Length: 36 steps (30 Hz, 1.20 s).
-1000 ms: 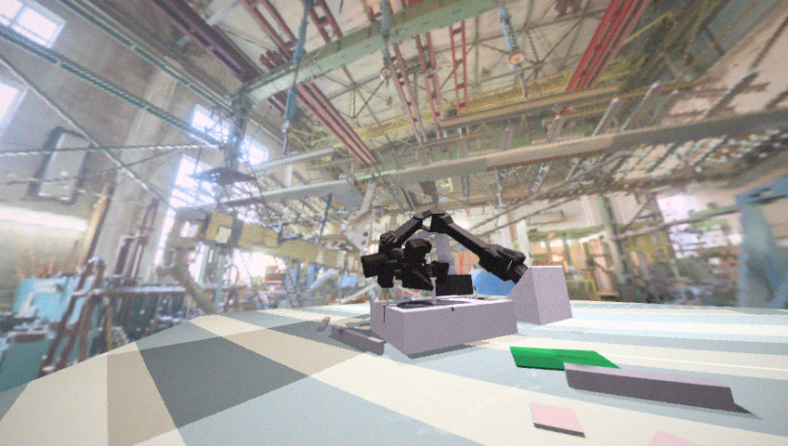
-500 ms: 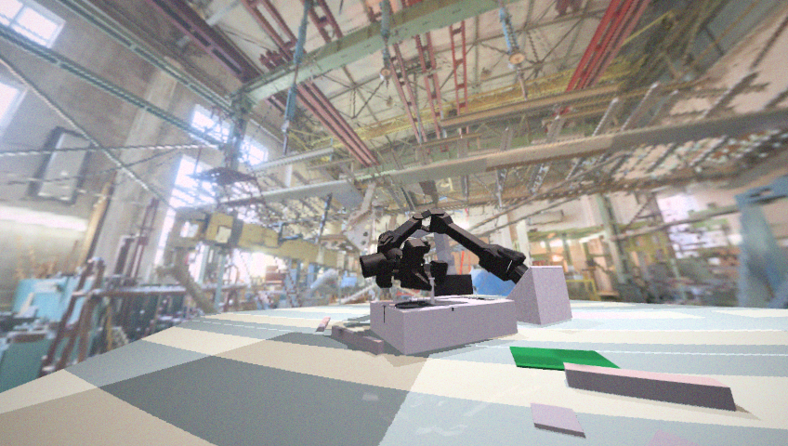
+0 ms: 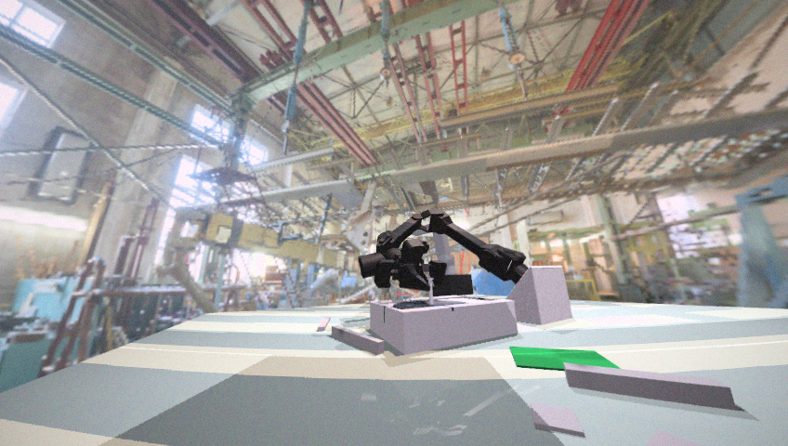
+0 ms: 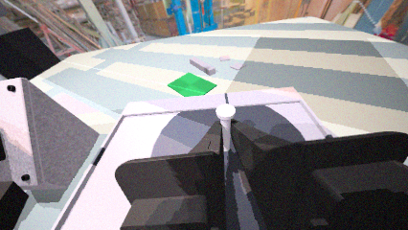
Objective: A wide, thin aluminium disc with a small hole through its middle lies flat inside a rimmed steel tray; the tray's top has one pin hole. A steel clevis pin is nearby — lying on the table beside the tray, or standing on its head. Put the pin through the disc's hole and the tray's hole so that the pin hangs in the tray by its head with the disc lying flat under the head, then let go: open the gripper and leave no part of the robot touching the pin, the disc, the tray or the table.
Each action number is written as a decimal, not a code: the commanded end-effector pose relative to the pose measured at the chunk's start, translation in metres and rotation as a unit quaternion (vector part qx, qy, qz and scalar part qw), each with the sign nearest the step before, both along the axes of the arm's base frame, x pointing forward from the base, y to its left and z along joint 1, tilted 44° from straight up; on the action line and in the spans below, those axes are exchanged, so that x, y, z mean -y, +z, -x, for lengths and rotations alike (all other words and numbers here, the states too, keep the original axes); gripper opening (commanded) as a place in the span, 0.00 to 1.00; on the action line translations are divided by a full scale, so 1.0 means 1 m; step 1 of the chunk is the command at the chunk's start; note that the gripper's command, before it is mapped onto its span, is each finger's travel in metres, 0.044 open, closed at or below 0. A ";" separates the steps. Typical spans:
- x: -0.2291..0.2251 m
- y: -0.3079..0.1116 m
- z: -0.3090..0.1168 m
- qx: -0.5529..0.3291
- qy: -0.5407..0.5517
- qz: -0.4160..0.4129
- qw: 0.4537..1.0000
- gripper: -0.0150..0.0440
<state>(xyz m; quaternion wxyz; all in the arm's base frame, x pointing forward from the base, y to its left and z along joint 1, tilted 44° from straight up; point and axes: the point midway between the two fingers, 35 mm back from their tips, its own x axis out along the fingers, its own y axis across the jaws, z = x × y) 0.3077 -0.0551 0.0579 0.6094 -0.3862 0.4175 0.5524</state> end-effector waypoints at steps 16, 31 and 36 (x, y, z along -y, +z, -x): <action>0.003 0.002 -0.005 0.002 -0.002 0.002 1.000 0.25; 0.004 0.004 -0.008 0.002 -0.002 0.002 1.000 0.25; 0.005 0.004 -0.008 0.002 -0.002 0.002 1.000 0.25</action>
